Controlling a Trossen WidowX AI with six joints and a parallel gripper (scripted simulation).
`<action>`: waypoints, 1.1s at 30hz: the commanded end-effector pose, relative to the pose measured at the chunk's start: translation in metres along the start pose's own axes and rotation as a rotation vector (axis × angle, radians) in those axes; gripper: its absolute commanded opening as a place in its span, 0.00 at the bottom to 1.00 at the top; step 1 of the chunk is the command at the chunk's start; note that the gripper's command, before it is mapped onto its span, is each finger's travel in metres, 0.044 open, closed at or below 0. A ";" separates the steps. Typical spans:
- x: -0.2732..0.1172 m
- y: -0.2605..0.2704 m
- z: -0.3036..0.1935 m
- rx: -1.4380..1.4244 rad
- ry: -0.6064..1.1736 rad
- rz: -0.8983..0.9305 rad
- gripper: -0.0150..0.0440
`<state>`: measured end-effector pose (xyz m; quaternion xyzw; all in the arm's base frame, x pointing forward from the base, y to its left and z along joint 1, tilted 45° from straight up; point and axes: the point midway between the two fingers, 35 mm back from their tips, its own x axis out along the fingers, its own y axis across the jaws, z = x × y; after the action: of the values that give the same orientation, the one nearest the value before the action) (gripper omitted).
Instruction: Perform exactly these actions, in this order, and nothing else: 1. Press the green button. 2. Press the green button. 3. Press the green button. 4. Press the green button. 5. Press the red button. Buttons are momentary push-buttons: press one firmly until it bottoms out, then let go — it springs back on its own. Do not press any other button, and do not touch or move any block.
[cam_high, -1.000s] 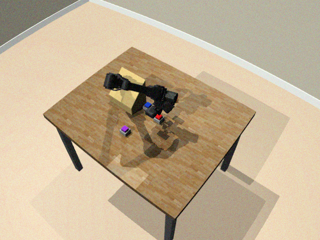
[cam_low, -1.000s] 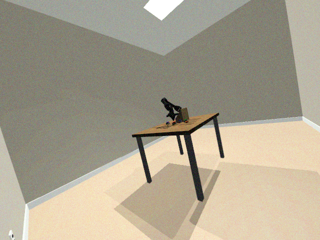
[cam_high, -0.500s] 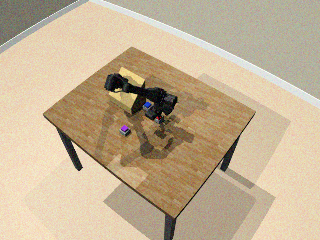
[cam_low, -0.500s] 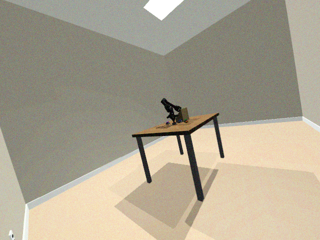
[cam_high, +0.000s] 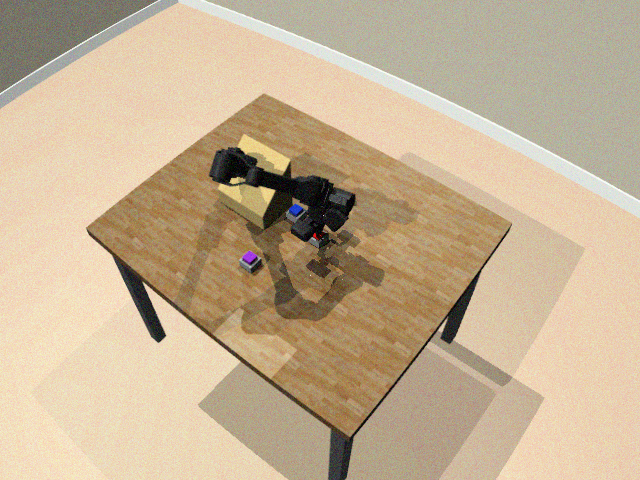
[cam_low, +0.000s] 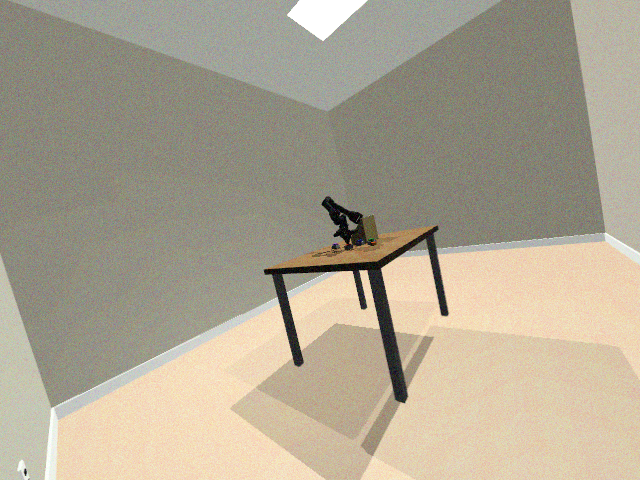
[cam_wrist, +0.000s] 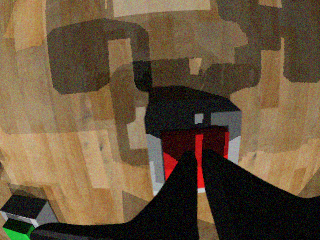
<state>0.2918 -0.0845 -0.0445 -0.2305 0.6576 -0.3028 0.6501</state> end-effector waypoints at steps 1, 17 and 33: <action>0.001 0.000 -0.003 -0.009 0.006 -0.003 0.29; -0.063 0.082 -0.001 -0.017 -0.002 0.040 0.56; -0.099 0.208 -0.056 -0.009 0.006 0.016 0.93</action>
<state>0.2594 0.1317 -0.1178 -0.2345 0.6639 -0.2912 0.6477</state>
